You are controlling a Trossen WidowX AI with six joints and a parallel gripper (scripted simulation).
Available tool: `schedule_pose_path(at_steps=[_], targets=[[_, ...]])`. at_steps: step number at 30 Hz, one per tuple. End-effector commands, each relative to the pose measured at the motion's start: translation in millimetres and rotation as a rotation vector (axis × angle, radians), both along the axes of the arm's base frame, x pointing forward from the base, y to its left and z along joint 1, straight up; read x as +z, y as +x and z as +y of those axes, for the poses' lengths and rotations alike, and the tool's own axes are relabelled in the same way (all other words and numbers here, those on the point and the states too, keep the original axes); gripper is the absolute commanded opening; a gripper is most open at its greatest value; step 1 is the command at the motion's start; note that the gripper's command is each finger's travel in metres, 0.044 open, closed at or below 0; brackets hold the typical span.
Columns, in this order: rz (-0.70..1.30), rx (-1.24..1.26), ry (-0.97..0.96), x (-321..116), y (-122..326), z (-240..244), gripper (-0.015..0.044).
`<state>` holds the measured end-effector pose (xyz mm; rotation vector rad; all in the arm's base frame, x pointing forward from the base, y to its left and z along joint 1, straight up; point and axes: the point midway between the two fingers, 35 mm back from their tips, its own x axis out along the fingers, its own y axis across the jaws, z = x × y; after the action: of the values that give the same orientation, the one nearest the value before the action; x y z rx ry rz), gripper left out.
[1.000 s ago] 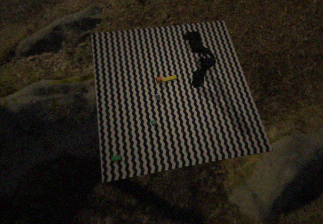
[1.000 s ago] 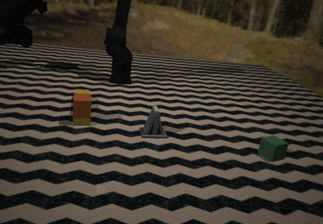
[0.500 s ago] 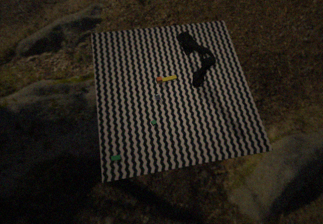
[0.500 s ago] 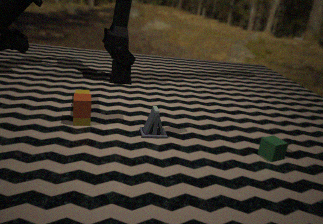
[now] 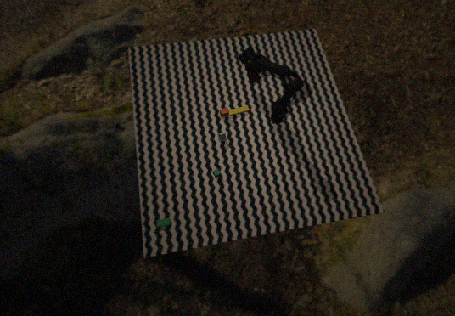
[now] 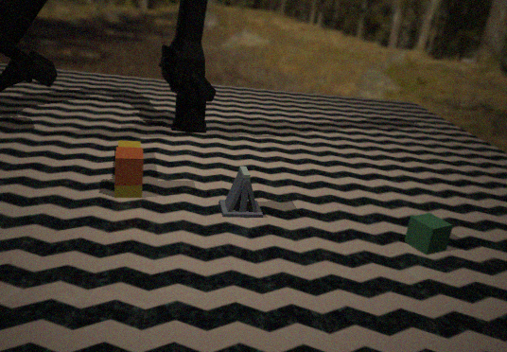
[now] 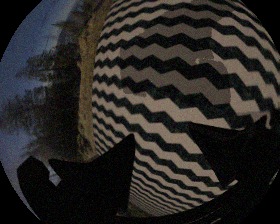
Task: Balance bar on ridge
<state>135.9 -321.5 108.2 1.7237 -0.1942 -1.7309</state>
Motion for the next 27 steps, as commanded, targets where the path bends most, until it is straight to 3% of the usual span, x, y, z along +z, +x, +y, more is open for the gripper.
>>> schedule_pose_path(at_steps=[1, 27], targets=[[-0.031, -0.001, 0.044, 1.3, 16.3, 11.3, 0.0315], [-0.106, -0.087, 0.377, 16.4, 97.8, 123.5, 0.0315]])
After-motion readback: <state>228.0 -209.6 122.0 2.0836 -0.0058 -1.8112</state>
